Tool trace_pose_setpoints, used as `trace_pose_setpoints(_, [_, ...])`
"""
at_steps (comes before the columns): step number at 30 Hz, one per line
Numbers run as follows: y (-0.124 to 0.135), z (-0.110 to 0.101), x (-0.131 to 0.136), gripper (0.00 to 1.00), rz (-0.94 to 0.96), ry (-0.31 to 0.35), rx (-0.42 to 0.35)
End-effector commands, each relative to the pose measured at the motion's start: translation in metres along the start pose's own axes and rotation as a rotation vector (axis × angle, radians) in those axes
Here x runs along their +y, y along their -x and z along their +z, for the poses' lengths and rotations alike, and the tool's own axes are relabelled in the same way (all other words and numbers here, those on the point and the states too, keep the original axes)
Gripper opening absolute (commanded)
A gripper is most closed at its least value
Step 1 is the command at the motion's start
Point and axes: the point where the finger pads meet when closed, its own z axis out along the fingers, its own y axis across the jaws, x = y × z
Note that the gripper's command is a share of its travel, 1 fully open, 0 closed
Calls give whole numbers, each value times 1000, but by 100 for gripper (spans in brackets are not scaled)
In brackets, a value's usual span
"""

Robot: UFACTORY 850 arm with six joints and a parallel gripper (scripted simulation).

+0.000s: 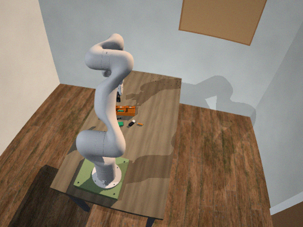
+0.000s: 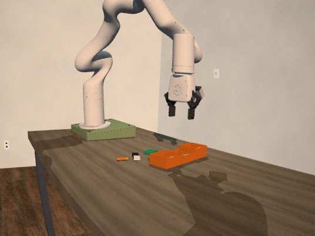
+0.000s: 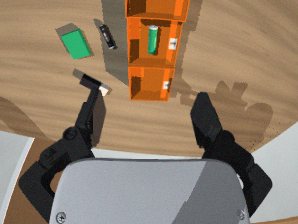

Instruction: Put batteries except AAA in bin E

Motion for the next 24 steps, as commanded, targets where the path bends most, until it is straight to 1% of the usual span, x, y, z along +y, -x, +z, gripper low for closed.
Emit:
trace_pose_setpoints(1, [0,-16,1,100,0,2,0])
trace_pose_setpoints(3, [0,-24,1,100,0,2,0])
trace_pose_setpoints(5, [0,-24,1,100,0,2,0])
trace_pose_setpoints(11, [0,-47,1,100,0,2,0])
trace_pose_setpoints(24, [0,-47,1,100,0,2,0])
